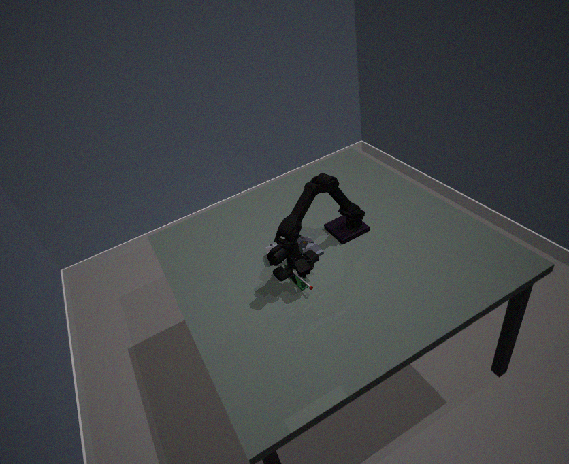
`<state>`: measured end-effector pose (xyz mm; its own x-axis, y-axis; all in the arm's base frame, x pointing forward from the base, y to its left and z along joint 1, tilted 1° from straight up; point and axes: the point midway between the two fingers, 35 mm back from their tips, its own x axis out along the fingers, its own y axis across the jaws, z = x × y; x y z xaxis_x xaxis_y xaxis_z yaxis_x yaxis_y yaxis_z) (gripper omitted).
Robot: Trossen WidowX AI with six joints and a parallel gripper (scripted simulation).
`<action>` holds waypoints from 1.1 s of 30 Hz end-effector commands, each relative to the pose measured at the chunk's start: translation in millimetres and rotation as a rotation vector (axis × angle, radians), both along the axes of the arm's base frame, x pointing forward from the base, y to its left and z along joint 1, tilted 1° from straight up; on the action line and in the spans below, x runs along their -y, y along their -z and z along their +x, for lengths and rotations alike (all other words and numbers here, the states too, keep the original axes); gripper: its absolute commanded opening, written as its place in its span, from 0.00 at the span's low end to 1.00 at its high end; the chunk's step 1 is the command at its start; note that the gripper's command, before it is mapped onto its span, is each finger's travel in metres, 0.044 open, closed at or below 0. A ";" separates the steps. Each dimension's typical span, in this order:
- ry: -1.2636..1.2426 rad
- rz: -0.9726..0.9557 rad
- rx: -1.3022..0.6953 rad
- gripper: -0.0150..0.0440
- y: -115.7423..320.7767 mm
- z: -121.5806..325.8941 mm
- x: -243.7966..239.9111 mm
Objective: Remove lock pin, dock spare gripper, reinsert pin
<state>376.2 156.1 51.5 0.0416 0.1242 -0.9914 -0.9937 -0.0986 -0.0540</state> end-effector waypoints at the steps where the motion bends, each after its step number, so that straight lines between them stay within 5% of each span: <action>1: 0.001 -0.006 -0.005 0.56 4.6 -0.6 0.7; 4: 0.001 -0.006 -0.005 0.56 4.6 -0.6 0.7; 10: 0.001 -0.006 -0.005 0.29 4.6 -0.6 0.7; 13: 0.001 -0.006 -0.005 0.26 4.6 -0.6 0.7; 33: 0.000 -0.011 -0.029 0.25 -17.3 -5.6 2.1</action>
